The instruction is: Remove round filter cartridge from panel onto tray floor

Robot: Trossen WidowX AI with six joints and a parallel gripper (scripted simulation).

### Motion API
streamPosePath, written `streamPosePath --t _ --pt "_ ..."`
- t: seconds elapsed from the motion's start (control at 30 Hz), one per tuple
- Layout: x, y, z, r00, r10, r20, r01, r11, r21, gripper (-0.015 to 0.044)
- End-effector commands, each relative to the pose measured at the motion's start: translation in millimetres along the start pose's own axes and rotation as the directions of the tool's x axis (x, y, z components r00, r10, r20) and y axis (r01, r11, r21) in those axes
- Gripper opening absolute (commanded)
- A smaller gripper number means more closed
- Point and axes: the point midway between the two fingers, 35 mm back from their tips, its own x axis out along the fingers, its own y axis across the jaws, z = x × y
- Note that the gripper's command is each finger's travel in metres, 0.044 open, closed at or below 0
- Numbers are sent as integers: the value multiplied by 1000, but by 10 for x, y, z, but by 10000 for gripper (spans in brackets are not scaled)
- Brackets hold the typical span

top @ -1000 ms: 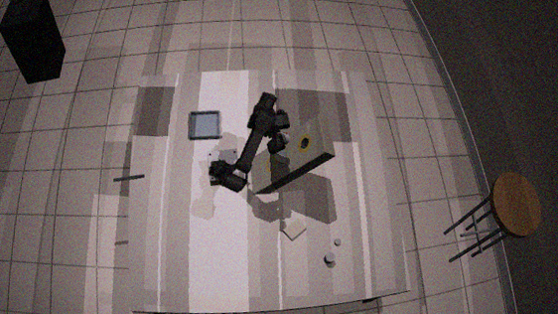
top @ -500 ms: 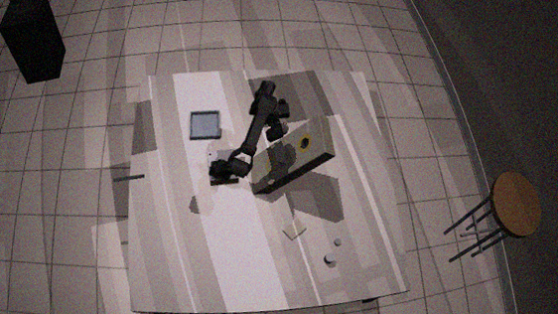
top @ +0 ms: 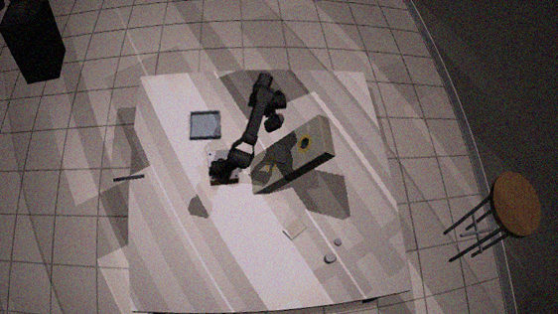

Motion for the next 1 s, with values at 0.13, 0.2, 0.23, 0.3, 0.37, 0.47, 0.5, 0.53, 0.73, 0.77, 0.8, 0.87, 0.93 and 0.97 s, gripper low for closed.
streamPosePath --t 0.13,0.2,0.23,0.3,0.37,0.47,0.5,0.53,0.73,0.77,0.8,0.87,0.93,0.97 --pt "-4 576 -358 987 152 -56 -161 944 -287 0" --pt "-11 710 -445 979 191 -70 -203 913 -354 0" --pt "-16 776 -489 975 210 -78 -224 895 -387 0" --pt "-28 905 -579 964 248 -93 -263 853 -451 0" --pt "-41 1031 -671 952 286 -108 -300 804 -513 0" --pt "-66 1214 -814 930 342 -132 -349 719 -601 0" --pt "-75 1273 -863 922 360 -141 -364 687 -628 0" --pt "-85 1331 -912 914 377 -149 -377 654 -655 0" --pt "-111 1470 -1036 891 420 -171 -405 567 -717 0" --pt "-111 1470 -1036 891 420 -171 -405 567 -717 0" --pt "-111 1470 -1036 891 420 -171 -405 567 -717 0" --pt "-111 1470 -1036 891 420 -171 -405 567 -717 0" --pt "-110 1478 -1049 890 422 -173 -406 563 -719 0" --pt "-106 1502 -1089 887 426 -177 -410 553 -725 0"
